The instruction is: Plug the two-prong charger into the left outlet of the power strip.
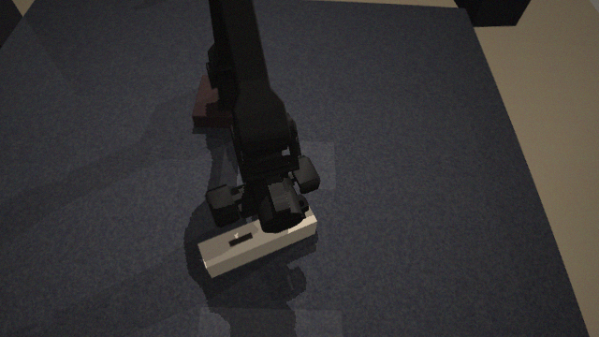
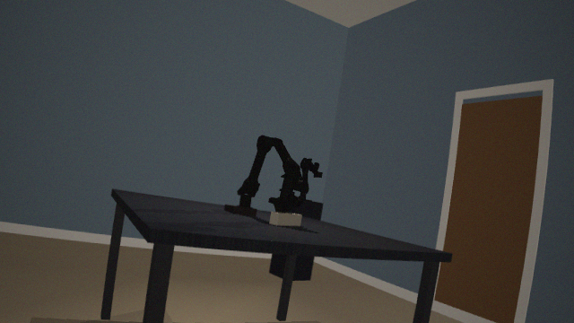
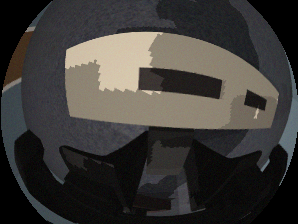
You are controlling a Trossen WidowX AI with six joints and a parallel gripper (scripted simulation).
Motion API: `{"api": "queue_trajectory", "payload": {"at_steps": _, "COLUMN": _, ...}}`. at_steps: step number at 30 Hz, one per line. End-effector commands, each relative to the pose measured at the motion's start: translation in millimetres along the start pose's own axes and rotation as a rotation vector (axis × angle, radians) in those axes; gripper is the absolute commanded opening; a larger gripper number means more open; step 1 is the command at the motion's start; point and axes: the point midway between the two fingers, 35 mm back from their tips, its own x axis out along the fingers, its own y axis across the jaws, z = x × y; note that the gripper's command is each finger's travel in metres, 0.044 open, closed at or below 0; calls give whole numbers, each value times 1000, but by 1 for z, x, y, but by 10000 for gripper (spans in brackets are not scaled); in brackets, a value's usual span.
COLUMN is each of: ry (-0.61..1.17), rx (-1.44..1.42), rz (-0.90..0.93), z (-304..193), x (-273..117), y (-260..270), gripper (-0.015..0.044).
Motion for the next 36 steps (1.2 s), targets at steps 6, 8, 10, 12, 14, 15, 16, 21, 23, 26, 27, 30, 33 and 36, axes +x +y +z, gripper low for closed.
{"api": "queue_trajectory", "payload": {"at_steps": 6, "ry": -9, "rx": 3, "rz": 5, "z": 3, "x": -2, "y": 1, "gripper": 0}}
{"api": "queue_trajectory", "payload": {"at_steps": 8, "ry": -9, "rx": 3, "rz": 5, "z": 3, "x": -2, "y": 1, "gripper": 0}}
{"api": "queue_trajectory", "payload": {"at_steps": 10, "ry": -1, "rx": 0, "rz": 0, "z": 0, "x": 0, "y": 0, "gripper": 0}}
{"api": "queue_trajectory", "payload": {"at_steps": 12, "ry": -2, "rx": 1, "rz": 1, "z": 0, "x": 0, "y": 0, "gripper": 0}}
{"api": "queue_trajectory", "payload": {"at_steps": 14, "ry": -3, "rx": 1, "rz": 2, "z": -1, "x": 0, "y": 0, "gripper": 0}}
{"api": "queue_trajectory", "payload": {"at_steps": 15, "ry": -4, "rx": 2, "rz": 2, "z": -1, "x": 0, "y": 0, "gripper": 0}}
{"api": "queue_trajectory", "payload": {"at_steps": 16, "ry": -5, "rx": 2, "rz": 3, "z": -1, "x": 0, "y": 0, "gripper": 0}}
{"api": "queue_trajectory", "payload": {"at_steps": 21, "ry": -8, "rx": 3, "rz": 5, "z": -2, "x": 0, "y": 0, "gripper": 0}}
{"api": "queue_trajectory", "payload": {"at_steps": 23, "ry": -9, "rx": 3, "rz": 5, "z": -2, "x": 0, "y": 0, "gripper": 0}}
{"api": "queue_trajectory", "payload": {"at_steps": 26, "ry": -9, "rx": 3, "rz": 5, "z": -3, "x": 0, "y": 0, "gripper": 0}}
{"api": "queue_trajectory", "payload": {"at_steps": 27, "ry": -8, "rx": 3, "rz": 5, "z": -4, "x": 0, "y": 0, "gripper": 0}}
{"api": "queue_trajectory", "payload": {"at_steps": 30, "ry": -8, "rx": 3, "rz": 5, "z": -6, "x": 0, "y": 0, "gripper": 0}}
{"api": "queue_trajectory", "payload": {"at_steps": 33, "ry": -8, "rx": 3, "rz": 5, "z": -9, "x": 1, "y": 0, "gripper": 0}}
{"api": "queue_trajectory", "payload": {"at_steps": 36, "ry": -8, "rx": 3, "rz": 5, "z": -12, "x": 1, "y": 0, "gripper": 0}}
